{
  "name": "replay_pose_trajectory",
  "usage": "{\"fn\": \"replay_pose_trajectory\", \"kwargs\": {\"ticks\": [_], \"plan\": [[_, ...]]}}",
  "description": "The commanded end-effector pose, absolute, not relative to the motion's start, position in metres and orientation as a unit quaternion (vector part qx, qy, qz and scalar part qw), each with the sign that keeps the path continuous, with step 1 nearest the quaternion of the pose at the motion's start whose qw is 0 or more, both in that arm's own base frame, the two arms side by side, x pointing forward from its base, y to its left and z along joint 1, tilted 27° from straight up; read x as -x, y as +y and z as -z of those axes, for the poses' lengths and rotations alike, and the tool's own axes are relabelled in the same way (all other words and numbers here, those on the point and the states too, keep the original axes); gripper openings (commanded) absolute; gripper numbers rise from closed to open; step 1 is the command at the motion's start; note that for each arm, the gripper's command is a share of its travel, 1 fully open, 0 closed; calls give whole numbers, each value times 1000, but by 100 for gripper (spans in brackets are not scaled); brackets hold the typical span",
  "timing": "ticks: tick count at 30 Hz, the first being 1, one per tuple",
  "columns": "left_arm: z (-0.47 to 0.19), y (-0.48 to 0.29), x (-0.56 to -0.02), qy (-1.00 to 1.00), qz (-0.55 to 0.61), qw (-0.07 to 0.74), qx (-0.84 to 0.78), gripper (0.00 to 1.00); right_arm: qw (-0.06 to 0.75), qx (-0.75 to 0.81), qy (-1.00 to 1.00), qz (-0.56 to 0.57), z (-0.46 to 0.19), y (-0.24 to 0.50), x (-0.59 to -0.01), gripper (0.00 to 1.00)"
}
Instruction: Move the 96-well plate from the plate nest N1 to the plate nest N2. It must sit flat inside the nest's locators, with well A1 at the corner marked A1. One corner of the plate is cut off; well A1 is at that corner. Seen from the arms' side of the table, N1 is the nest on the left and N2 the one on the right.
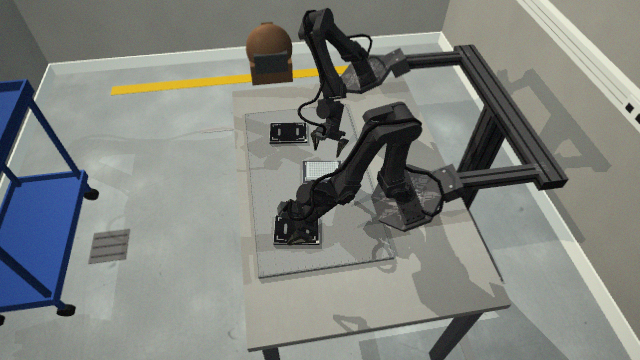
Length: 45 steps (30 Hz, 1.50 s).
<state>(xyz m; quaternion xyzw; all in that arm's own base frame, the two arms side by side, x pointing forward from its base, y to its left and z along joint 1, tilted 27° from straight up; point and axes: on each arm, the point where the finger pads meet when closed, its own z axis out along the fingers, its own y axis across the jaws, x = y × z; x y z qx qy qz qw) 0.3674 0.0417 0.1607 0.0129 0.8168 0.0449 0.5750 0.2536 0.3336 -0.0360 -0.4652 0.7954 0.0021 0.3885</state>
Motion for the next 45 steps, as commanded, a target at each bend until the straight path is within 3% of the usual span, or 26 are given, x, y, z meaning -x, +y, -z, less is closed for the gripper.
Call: {"fn": "replay_pose_trajectory", "kwargs": {"ticks": [1, 27, 45], "plan": [[-170, 42, -371, 807, -46, 588, -19, 100, 373, 408, 834, 5, 37, 336, -250, 100], [-170, 42, -371, 807, -46, 588, -19, 100, 237, -24, 970, 40, 39, 354, -266, 100], [-170, 42, -371, 807, -46, 588, -19, 100, 232, -65, 970, 31, 42, 366, -280, 100]]}}
